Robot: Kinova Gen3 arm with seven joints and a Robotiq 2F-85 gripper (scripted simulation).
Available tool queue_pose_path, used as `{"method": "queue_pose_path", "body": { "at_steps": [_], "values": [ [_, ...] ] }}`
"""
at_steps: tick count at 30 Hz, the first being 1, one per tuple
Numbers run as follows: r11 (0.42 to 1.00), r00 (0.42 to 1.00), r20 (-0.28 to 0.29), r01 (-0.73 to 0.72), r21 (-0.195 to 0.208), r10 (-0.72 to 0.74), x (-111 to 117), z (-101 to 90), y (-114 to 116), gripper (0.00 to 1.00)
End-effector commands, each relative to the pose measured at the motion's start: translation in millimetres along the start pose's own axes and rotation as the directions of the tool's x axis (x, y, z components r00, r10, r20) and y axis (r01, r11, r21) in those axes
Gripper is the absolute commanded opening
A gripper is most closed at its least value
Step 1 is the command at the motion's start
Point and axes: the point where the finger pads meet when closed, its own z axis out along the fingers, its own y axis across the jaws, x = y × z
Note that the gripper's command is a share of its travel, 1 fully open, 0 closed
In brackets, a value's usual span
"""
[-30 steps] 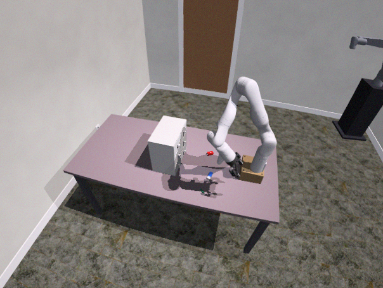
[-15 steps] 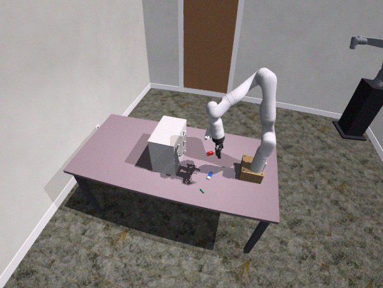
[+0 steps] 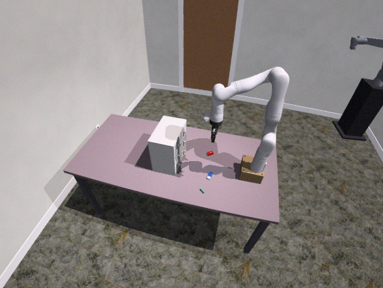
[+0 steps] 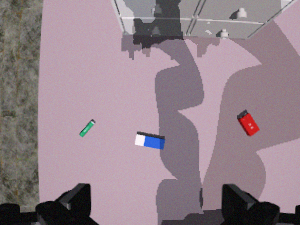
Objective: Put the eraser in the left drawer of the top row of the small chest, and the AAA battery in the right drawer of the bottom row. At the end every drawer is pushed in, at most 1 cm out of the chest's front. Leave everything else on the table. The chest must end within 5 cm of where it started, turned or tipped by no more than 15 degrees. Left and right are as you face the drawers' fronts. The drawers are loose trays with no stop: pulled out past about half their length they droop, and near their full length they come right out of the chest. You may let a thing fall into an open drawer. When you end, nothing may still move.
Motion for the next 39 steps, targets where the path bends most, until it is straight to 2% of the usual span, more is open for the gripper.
{"method": "queue_pose_path", "body": {
  "at_steps": [1, 39],
  "values": [
    [1.0, 1.0, -0.006, -0.001, 0.0, 0.001, 0.5, -2.0, 0.4, 1.0],
    [0.999, 0.999, -0.006, -0.036, 0.0, 0.036, 0.9, -2.5, 0.4, 1.0]
  ]
}}
